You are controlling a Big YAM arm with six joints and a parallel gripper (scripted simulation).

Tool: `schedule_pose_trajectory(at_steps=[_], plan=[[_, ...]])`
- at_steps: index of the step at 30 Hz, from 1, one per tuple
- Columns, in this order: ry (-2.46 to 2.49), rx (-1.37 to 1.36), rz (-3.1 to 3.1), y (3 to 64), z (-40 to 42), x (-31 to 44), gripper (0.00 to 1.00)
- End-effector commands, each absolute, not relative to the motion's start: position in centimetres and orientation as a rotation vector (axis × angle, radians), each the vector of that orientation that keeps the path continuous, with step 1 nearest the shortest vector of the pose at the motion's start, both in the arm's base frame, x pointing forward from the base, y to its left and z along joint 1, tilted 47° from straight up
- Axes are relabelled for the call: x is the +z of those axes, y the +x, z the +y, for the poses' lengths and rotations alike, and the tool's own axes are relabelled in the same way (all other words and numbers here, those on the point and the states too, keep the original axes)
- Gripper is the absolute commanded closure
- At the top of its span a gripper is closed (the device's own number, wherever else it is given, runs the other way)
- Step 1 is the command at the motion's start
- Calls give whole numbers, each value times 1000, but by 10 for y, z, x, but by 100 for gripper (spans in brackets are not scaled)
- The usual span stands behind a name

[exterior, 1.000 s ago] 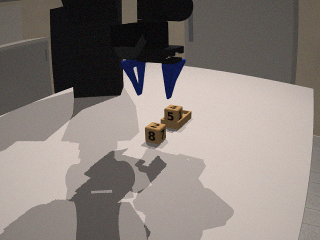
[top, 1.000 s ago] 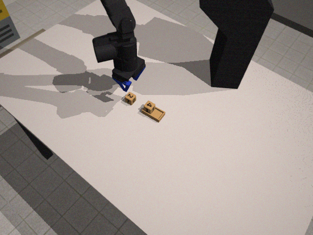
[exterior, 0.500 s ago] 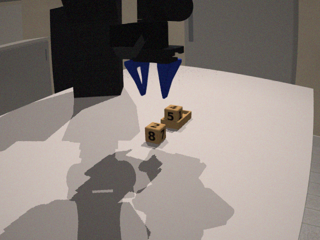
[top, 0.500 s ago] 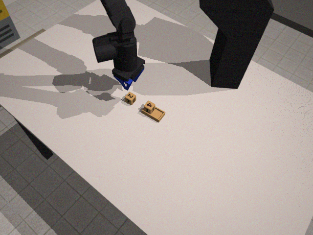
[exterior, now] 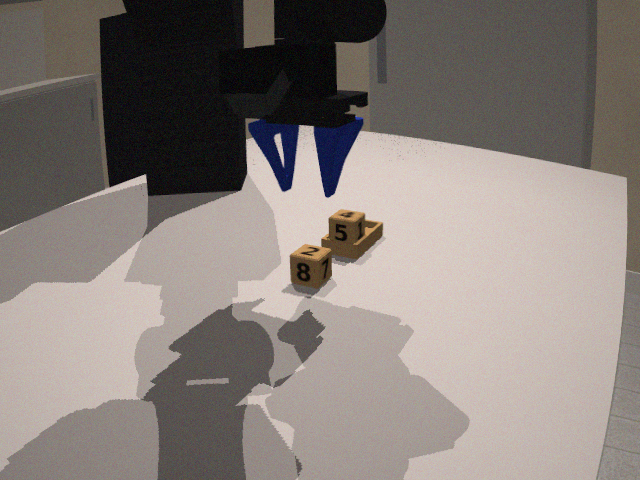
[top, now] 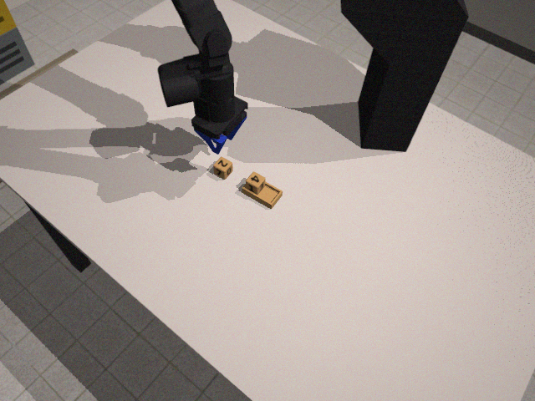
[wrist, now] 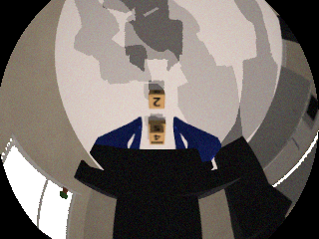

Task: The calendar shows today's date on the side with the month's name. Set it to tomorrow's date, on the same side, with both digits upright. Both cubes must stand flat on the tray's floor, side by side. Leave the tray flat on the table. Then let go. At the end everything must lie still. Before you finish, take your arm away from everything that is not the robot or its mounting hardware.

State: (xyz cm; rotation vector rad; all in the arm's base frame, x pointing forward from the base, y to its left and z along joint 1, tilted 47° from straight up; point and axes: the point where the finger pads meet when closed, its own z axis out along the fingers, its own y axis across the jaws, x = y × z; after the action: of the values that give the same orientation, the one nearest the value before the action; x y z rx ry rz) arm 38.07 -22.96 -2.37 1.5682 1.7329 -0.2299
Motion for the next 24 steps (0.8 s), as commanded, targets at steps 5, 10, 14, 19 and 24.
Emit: schedule_pose_trajectory(at_steps=[5, 10, 14, 19, 24], plan=[[1583, -222, 1711, 383, -233, -20, 53], [1589, -227, 1711, 381, -236, -26, 53], [1584, -225, 1707, 383, -237, -25, 53], [1575, -230, 1717, 384, -239, -28, 53], [1570, -233, 1722, 387, -243, -32, 53]])
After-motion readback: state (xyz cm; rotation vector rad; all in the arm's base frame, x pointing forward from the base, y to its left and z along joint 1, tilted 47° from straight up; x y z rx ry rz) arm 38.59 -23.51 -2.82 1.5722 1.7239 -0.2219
